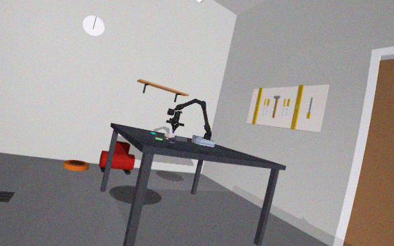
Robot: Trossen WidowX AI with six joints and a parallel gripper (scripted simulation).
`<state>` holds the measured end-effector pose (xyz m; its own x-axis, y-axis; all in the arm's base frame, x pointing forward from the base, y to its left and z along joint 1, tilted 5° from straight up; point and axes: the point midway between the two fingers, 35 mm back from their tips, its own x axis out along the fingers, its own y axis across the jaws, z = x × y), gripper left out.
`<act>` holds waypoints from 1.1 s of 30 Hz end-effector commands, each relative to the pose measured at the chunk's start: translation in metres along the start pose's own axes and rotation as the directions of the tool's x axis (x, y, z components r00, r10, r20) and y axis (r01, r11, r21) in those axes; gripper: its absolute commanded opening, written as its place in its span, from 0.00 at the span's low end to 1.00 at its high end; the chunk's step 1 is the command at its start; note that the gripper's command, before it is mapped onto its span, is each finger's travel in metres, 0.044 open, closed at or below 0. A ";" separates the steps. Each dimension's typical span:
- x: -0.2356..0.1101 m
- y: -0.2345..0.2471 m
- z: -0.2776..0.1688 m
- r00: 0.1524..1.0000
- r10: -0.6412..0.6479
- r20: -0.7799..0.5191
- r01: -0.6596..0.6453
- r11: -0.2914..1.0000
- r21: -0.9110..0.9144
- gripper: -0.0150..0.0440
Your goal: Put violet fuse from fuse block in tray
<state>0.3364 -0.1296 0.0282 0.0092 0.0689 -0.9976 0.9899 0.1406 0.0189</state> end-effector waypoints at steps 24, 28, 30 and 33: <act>-0.029 -0.001 0.000 1.000 -0.004 0.003 0.004 1.000 -0.004 0.81; -0.029 -0.001 0.000 1.000 -0.004 0.003 0.004 1.000 -0.004 0.81; -0.029 -0.001 0.000 1.000 -0.004 0.003 0.004 1.000 -0.004 0.81; -0.029 -0.001 0.000 1.000 -0.004 0.003 0.004 1.000 -0.004 0.81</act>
<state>0.3354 -0.1308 0.0554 0.0068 0.0700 -0.9975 0.9902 0.1385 0.0164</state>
